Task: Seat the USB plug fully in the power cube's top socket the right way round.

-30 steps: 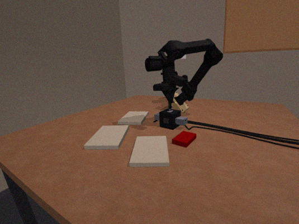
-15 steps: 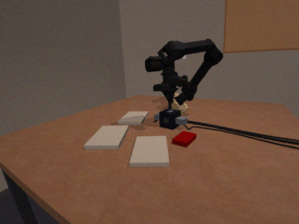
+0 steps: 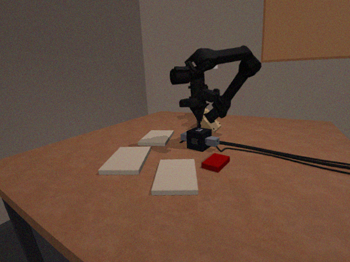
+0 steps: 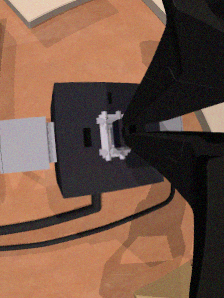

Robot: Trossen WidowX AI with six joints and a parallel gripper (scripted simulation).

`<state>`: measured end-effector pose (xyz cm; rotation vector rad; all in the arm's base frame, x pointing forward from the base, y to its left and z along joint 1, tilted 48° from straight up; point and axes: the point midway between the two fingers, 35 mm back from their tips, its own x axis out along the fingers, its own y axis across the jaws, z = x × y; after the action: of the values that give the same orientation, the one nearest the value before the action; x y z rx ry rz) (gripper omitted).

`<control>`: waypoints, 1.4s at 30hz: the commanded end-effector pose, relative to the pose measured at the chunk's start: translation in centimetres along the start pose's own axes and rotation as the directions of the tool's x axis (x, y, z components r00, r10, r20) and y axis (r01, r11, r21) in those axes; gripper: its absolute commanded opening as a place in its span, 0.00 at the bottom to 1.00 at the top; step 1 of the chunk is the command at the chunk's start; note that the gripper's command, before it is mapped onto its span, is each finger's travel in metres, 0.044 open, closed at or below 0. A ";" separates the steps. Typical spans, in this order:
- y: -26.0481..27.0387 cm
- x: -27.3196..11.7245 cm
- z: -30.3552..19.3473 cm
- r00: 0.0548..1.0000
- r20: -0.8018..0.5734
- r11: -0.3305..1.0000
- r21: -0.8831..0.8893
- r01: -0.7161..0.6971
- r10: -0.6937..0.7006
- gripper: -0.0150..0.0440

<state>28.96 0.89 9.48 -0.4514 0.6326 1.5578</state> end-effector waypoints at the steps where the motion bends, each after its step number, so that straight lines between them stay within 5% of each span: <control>1: 0.0 0.0 0.1 1.000 0.000 1.000 0.001 0.004 -0.004 0.25; 42: 0.0 0.5 0.1 1.000 0.001 1.000 0.001 0.004 -0.004 0.25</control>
<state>28.92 1.26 9.15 -0.4512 0.6323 1.5577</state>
